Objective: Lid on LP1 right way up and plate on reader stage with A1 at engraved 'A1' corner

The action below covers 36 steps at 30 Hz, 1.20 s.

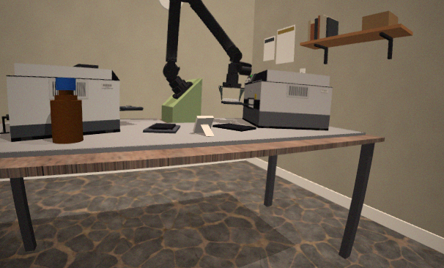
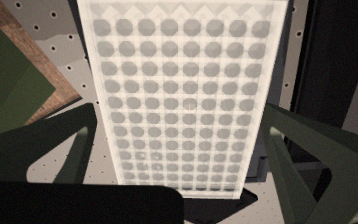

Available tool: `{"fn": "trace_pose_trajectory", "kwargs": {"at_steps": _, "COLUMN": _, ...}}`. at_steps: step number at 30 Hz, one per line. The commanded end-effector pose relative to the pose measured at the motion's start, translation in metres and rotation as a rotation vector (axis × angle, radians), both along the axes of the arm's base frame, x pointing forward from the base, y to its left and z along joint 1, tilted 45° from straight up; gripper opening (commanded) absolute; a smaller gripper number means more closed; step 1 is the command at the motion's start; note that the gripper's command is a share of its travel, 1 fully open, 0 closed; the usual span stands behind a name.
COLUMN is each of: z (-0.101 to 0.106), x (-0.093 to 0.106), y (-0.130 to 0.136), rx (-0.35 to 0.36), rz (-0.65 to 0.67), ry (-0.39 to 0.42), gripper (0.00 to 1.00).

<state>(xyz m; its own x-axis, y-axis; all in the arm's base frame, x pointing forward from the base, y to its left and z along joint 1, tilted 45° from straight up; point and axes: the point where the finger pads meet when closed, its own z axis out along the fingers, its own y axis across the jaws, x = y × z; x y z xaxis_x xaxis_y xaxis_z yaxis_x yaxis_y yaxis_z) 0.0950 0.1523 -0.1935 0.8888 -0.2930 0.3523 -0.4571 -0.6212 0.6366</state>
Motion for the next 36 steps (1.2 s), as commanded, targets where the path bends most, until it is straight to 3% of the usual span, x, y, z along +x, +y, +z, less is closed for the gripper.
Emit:
{"fn": "trace_pose_trajectory", "kwargs": {"at_steps": 1, "z": -0.0045, "x": 0.0086, "y": 0.0220, "rx": 0.033, "rz": 0.003, "ry": -0.004, "gripper": 1.00}}
{"fn": "trace_pose_trajectory", "kwargs": {"at_steps": 12, "z": -0.0052, "x": 0.0073, "y": 0.0192, "rx": 0.025, "rz": 0.003, "ry": -0.002, "gripper": 1.00}}
{"fn": "trace_pose_trajectory", "kwargs": {"at_steps": 13, "z": -0.0052, "x": 0.0073, "y": 0.0192, "rx": 0.025, "rz": 0.003, "ry": -0.002, "gripper": 0.86}}
{"fn": "trace_pose_trajectory", "kwargs": {"at_steps": 36, "z": -0.0052, "x": 0.0073, "y": 0.0192, "rx": 0.025, "rz": 0.003, "ry": -0.002, "gripper": 0.86}}
